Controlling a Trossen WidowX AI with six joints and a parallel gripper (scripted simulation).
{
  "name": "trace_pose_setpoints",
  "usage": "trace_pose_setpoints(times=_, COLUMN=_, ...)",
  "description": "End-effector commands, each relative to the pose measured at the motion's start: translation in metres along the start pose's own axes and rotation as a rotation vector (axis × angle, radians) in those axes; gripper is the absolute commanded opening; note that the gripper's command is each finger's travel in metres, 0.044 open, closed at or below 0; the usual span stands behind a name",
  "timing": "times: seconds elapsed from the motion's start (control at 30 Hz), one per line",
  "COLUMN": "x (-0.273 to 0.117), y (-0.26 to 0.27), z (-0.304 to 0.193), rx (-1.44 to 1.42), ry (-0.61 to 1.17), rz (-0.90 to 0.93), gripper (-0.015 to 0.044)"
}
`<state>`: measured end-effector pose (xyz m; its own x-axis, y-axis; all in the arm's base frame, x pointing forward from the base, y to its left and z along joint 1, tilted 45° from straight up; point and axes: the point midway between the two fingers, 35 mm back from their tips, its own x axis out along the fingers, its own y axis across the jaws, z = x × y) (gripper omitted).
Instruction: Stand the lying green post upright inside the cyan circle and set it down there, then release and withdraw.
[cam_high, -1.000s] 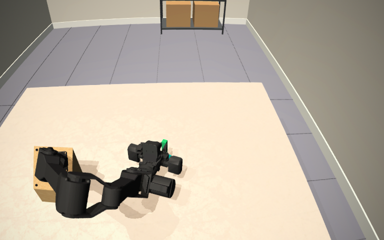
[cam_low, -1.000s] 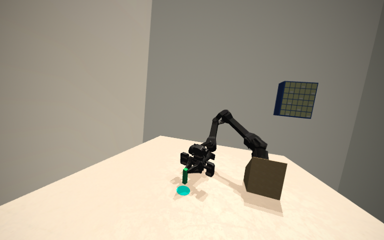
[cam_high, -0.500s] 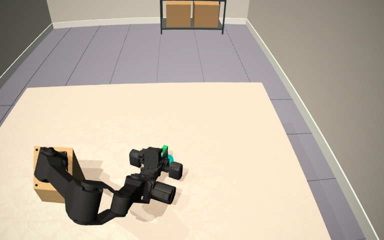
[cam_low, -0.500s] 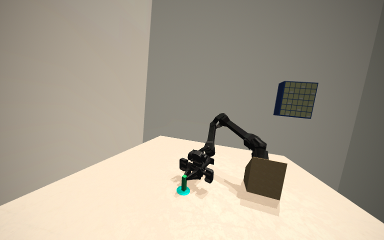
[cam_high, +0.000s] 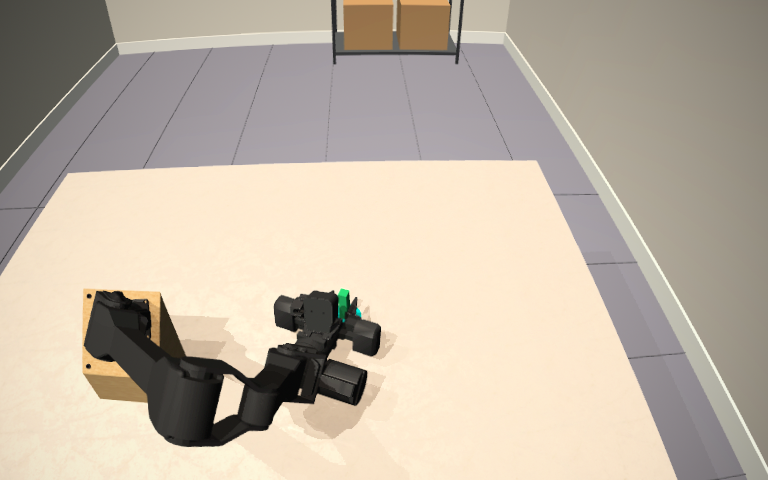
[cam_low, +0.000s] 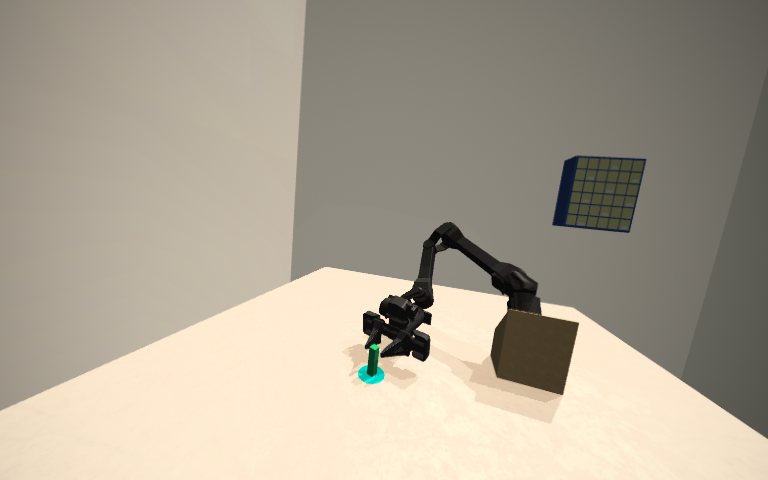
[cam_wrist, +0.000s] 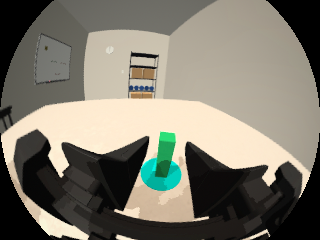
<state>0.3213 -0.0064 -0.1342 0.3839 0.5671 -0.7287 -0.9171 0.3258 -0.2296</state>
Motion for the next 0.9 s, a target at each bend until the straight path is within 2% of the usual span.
trace_pose_setpoints(times=0.0, x=0.000, y=0.000, z=0.000, rx=-0.002, ry=-0.004, rz=0.001, gripper=0.0311)
trace_pose_setpoints(times=0.1, x=0.000, y=0.000, z=0.000, rx=-0.002, ry=-0.004, rz=0.001, gripper=0.0390)
trace_pose_setpoints(times=0.13, x=0.000, y=0.000, z=0.000, rx=-0.002, ry=-0.004, rz=0.001, gripper=0.0400)
trace_pose_setpoints(times=0.57, x=-0.010, y=0.001, z=0.085, rx=-0.014, ry=-0.013, rz=-0.006, gripper=0.0400)
trace_pose_setpoints(times=0.77, x=-0.009, y=0.001, z=0.089, rx=-0.007, ry=-0.006, rz=0.000, gripper=0.0400)
trace_pose_setpoints(times=0.87, x=0.009, y=0.001, z=0.084, rx=0.085, ry=0.134, rz=0.078, gripper=0.0400)
